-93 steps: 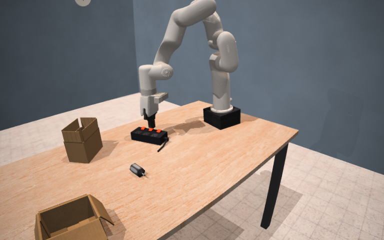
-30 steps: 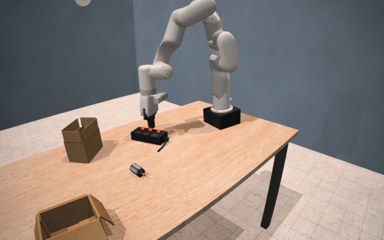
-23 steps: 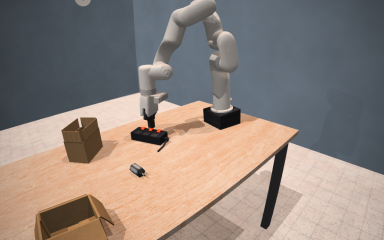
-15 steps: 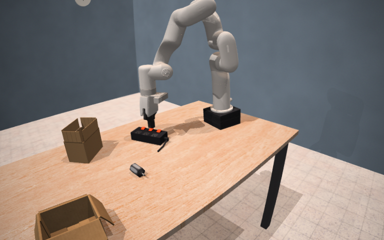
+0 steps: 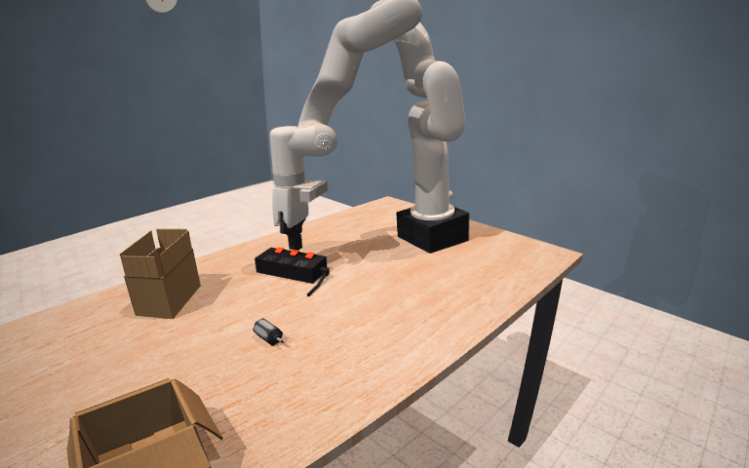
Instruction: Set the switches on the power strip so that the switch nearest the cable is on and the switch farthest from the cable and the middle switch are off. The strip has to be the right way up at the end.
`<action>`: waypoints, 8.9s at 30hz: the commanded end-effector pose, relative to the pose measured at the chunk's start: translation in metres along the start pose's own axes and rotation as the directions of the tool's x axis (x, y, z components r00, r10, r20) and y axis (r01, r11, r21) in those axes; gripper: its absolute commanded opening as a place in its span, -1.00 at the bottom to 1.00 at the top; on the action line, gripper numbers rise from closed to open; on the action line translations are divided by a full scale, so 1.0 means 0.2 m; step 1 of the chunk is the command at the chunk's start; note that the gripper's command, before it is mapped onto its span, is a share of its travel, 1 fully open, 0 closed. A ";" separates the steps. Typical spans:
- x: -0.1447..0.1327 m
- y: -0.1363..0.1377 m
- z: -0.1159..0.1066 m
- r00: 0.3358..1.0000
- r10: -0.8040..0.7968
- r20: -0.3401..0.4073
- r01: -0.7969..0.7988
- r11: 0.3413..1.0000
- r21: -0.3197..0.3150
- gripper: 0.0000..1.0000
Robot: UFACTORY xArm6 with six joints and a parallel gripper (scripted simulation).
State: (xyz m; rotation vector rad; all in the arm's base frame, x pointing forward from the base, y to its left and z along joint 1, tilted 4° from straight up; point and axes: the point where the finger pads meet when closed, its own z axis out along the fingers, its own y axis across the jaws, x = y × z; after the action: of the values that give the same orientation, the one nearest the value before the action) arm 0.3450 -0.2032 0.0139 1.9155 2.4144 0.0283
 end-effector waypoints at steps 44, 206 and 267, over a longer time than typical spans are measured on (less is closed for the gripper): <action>-0.01 0.01 0.00 1.000 0.000 0.003 0.000 1.000 -0.003 -1.00; -0.18 0.00 -0.21 1.000 0.000 0.003 0.000 1.000 -0.003 -1.00; -0.23 0.00 -0.18 1.000 0.000 0.003 0.000 1.000 -0.003 -1.00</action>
State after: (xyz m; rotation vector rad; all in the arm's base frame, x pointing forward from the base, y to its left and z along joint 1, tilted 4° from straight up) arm 0.3518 -0.2461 0.0519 1.9157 2.4147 0.0287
